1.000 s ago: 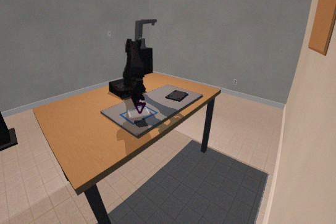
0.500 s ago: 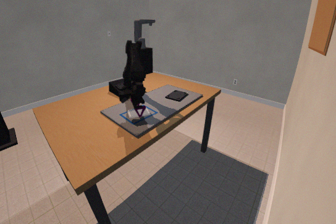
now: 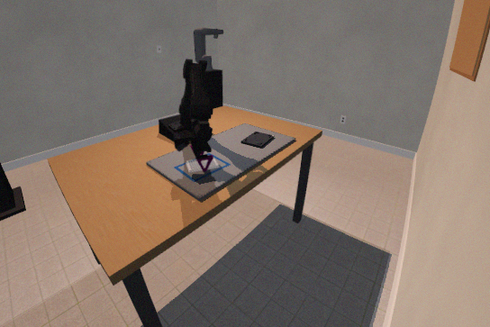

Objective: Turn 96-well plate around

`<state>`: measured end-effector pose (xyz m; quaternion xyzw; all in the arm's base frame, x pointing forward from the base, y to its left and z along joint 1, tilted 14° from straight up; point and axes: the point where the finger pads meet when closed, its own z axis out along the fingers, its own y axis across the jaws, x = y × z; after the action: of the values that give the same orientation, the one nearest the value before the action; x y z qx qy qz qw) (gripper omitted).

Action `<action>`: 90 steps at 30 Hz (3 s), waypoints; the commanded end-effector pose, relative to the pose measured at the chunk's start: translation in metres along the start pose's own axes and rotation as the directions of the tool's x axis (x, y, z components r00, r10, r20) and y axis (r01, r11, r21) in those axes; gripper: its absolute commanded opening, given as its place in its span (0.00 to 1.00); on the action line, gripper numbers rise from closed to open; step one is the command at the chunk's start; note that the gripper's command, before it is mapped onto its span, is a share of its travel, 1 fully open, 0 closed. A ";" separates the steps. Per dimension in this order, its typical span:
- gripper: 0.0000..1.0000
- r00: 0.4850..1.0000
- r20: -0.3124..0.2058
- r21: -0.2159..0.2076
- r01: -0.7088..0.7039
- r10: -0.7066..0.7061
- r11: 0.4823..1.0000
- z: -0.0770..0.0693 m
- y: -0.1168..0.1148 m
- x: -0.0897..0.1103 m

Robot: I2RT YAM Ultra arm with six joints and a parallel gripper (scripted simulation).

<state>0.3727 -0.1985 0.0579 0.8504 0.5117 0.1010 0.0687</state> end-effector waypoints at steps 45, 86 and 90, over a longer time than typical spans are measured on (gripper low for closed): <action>0.00 1.000 0.012 -0.046 0.006 -0.006 0.999 -0.025 0.011 0.000; 0.00 1.000 0.008 -0.047 0.002 -0.001 0.999 -0.084 0.008 -0.002; 0.00 1.000 0.008 -0.047 0.002 -0.001 0.999 -0.090 0.007 -0.002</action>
<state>0.3612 -0.1972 0.1229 0.8482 0.5139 0.1033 0.0760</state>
